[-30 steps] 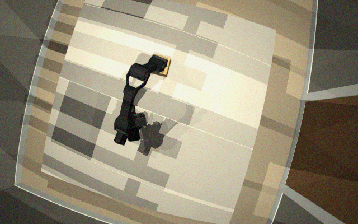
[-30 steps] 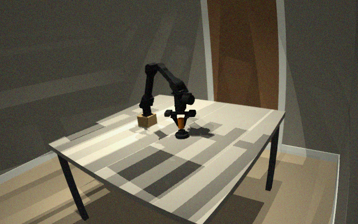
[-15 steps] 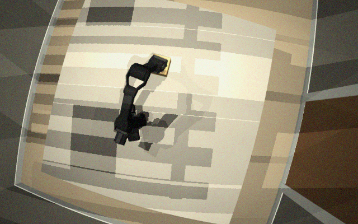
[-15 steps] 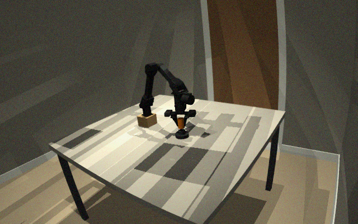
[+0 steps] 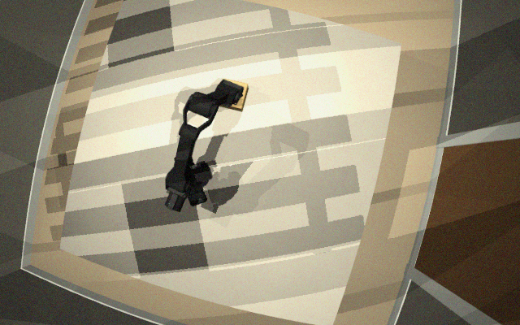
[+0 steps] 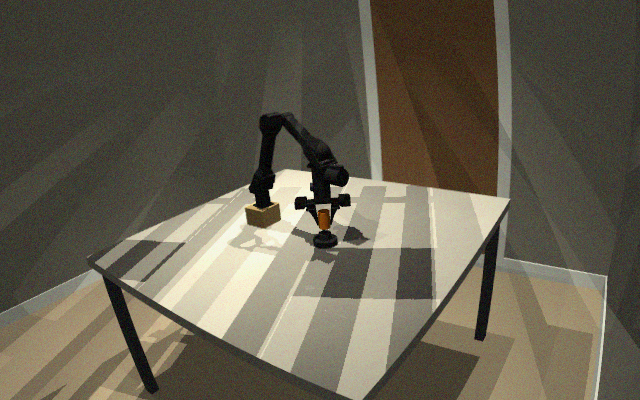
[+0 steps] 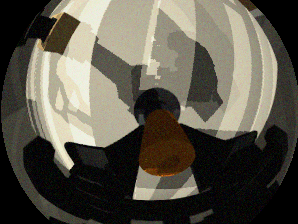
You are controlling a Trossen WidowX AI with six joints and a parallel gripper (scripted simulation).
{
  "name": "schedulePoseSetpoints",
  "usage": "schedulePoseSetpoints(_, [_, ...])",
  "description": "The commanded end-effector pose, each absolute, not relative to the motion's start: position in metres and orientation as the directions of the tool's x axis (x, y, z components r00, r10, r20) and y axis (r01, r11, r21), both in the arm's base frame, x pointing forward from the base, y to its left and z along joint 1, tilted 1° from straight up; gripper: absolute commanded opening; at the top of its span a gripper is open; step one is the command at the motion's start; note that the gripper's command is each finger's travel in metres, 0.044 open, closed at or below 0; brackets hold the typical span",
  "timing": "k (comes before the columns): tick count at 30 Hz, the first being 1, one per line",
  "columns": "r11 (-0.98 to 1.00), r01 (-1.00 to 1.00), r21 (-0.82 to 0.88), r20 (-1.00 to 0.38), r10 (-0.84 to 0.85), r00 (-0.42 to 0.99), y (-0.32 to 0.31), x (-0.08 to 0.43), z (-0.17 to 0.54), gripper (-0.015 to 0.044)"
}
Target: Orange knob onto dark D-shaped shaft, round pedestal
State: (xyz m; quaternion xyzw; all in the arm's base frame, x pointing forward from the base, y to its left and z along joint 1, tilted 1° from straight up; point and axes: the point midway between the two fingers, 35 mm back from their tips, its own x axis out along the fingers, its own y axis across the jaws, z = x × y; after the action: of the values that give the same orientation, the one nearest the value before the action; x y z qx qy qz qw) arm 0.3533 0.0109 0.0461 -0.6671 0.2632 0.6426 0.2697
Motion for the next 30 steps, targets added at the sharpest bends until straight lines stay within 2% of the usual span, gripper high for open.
schedulePoseSetpoints(1, [-0.730, -0.683, -0.024, -0.999, -0.005, 0.041, 0.0110, 0.3547, 0.0469, 0.0000])
schedulePoseSetpoints(30, [-0.730, -0.683, -0.024, -0.999, -0.005, 0.040, 0.0106, 0.3523, 0.0453, 0.0000])
